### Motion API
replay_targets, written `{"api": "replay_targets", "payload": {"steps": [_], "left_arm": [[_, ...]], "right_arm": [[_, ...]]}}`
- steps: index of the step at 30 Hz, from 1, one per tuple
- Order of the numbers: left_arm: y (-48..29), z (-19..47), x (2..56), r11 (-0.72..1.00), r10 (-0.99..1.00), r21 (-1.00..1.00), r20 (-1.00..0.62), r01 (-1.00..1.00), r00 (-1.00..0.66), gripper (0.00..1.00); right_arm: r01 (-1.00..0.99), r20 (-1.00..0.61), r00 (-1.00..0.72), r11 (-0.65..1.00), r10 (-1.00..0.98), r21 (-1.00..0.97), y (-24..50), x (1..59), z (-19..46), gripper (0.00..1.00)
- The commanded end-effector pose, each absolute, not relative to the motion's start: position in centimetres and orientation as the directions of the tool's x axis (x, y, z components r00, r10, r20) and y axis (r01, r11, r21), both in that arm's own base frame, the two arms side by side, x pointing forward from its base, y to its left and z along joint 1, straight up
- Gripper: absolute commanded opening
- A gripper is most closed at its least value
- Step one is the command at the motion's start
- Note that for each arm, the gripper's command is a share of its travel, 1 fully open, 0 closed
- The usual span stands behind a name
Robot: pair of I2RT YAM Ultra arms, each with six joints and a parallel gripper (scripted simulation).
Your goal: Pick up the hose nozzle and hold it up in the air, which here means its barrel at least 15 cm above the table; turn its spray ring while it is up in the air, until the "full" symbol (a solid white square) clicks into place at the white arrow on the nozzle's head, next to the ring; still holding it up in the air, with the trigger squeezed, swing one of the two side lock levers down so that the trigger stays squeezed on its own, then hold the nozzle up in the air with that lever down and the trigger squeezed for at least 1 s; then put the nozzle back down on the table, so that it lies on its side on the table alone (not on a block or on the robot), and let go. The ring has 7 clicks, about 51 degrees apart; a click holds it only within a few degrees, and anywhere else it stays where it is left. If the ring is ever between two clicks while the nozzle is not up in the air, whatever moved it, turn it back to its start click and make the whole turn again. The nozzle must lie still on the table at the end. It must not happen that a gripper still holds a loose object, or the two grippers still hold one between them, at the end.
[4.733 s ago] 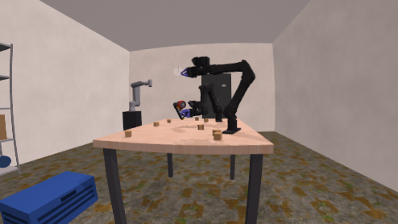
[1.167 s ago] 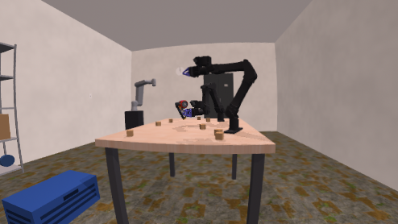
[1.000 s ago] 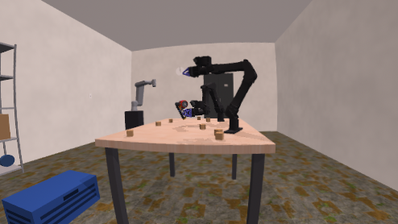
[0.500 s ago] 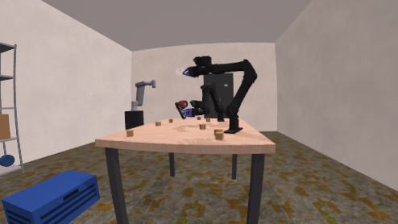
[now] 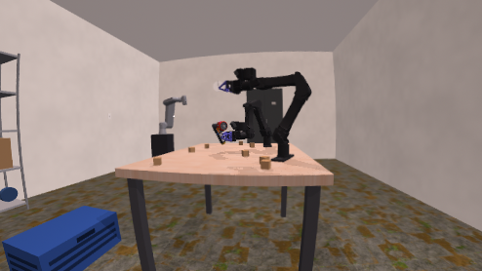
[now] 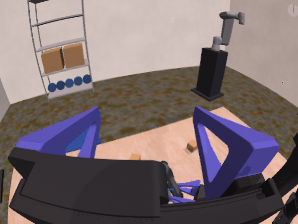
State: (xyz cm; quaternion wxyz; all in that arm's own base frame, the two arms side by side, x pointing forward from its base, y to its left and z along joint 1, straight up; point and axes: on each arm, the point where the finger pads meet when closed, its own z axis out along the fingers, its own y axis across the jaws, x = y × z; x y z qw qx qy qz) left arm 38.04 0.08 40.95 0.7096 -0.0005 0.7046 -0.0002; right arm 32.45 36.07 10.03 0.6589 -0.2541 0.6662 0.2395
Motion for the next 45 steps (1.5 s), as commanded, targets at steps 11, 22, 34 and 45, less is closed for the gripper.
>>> {"api": "replay_targets", "payload": {"steps": [11, 22, 34, 45], "left_arm": [[0.2, 37.8, 40.3, 0.988, -0.102, -0.097, -0.994, 0.119, 0.033, 0.87], [2.0, 31.2, 40.5, 0.940, -0.228, -0.215, -0.973, 0.266, 0.019, 0.87], [3.4, 24.2, 37.5, 0.871, -0.329, -0.330, -0.942, 0.365, -0.065, 0.87], [3.9, 20.0, 34.7, 0.830, -0.390, -0.412, -0.911, 0.376, -0.137, 0.87]], "right_arm": [[-0.659, -0.988, 0.099, 0.751, 0.121, 0.026, 36.8, 32.6, 15.4, 0.35], [-0.659, -0.988, 0.099, 0.751, 0.121, 0.026, 36.8, 32.6, 15.4, 0.35], [-0.659, -0.988, 0.099, 0.751, 0.121, 0.026, 36.8, 32.6, 15.4, 0.35], [-0.659, -0.988, 0.099, 0.751, 0.121, 0.026, 36.8, 32.6, 15.4, 0.35]]}}
